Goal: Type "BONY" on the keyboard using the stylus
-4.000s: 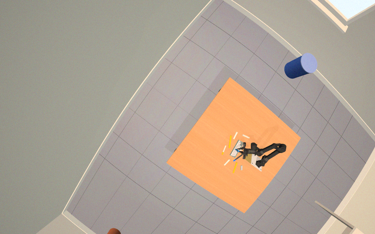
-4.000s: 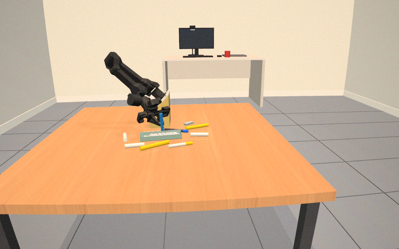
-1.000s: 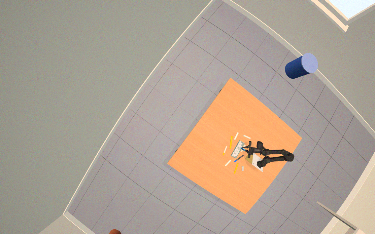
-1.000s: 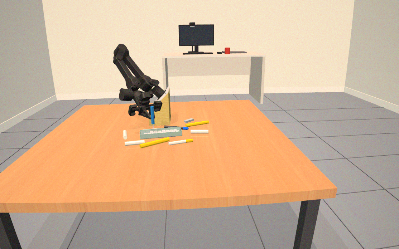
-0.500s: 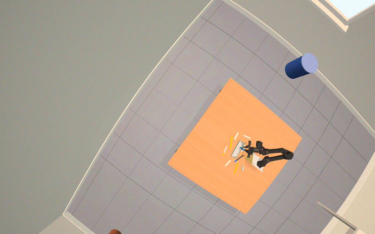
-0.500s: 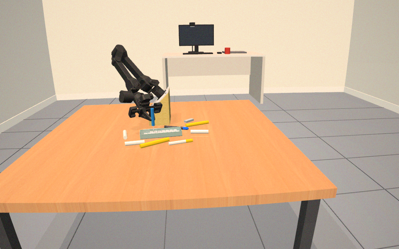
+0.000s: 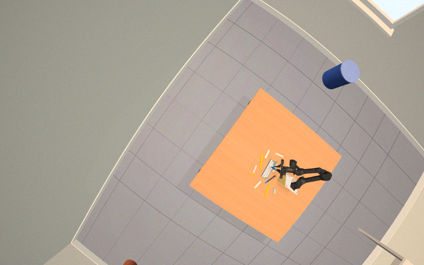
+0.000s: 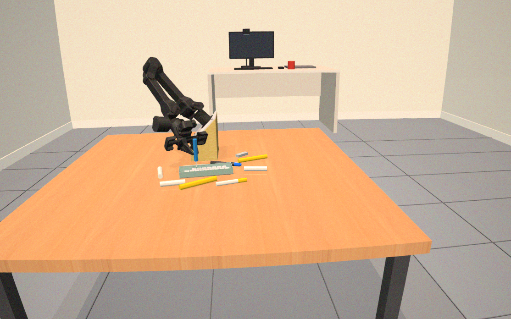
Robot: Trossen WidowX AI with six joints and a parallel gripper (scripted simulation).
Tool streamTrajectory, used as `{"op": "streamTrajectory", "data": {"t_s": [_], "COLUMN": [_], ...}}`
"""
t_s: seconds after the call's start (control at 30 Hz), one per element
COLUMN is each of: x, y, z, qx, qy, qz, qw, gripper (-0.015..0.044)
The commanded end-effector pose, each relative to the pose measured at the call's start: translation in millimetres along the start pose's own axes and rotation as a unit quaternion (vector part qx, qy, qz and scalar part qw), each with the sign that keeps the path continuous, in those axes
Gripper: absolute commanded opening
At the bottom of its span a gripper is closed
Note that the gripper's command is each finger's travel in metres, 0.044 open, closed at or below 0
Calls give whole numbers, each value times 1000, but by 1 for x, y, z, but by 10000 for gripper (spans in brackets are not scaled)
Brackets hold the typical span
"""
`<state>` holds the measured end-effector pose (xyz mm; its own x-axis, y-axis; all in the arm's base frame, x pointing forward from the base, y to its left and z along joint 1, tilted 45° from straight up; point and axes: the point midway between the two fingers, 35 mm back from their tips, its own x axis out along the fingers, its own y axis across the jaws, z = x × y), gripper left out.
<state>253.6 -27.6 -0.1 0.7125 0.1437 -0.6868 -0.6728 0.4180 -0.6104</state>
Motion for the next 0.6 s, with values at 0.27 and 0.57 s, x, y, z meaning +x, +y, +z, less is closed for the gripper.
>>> {"op": "streamTrajectory", "data": {"t_s": [0.27,0.57], "x": [0,4], "y": [1,1], "z": [0,-7], "qx": [-3,-3], "qy": [-2,-2], "qz": [0,1], "qw": [1000,1000], "gripper": [81,81]}}
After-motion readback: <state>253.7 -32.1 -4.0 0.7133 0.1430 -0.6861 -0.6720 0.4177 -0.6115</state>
